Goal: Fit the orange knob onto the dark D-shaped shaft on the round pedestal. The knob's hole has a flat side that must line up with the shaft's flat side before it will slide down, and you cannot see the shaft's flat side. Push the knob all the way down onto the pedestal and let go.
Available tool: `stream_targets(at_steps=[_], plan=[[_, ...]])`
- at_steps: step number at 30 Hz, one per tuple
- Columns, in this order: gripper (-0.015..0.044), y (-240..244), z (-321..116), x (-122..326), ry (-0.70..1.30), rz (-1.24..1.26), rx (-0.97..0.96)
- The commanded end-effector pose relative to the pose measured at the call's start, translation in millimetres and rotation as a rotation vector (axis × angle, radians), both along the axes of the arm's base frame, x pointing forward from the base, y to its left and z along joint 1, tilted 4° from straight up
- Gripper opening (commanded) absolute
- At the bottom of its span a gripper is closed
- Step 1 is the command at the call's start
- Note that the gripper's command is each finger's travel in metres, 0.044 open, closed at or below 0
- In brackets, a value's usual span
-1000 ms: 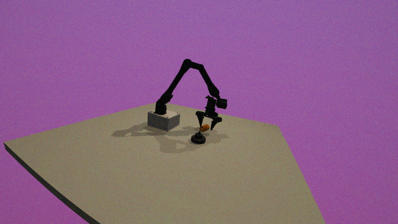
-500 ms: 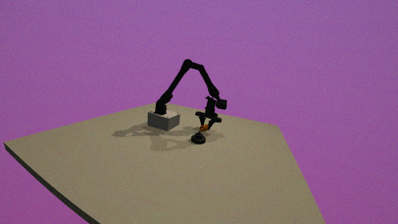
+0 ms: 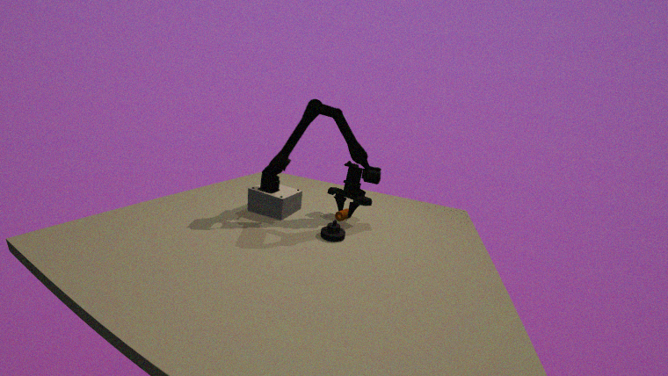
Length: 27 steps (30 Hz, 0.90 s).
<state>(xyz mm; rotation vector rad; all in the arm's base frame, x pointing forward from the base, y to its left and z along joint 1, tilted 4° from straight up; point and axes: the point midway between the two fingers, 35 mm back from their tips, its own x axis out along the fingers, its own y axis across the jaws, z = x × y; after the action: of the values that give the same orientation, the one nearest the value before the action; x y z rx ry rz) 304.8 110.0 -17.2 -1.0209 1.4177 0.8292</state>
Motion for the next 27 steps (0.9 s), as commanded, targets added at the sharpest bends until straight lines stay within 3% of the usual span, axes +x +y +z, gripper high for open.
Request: stream_targets(at_steps=[1,27], plan=[[0.0179,-1.8,1.6,-0.8,-0.015,0.003,0.038],[0.0179,-27.6,13.7,-11.5,-0.188,0.033,0.465]])
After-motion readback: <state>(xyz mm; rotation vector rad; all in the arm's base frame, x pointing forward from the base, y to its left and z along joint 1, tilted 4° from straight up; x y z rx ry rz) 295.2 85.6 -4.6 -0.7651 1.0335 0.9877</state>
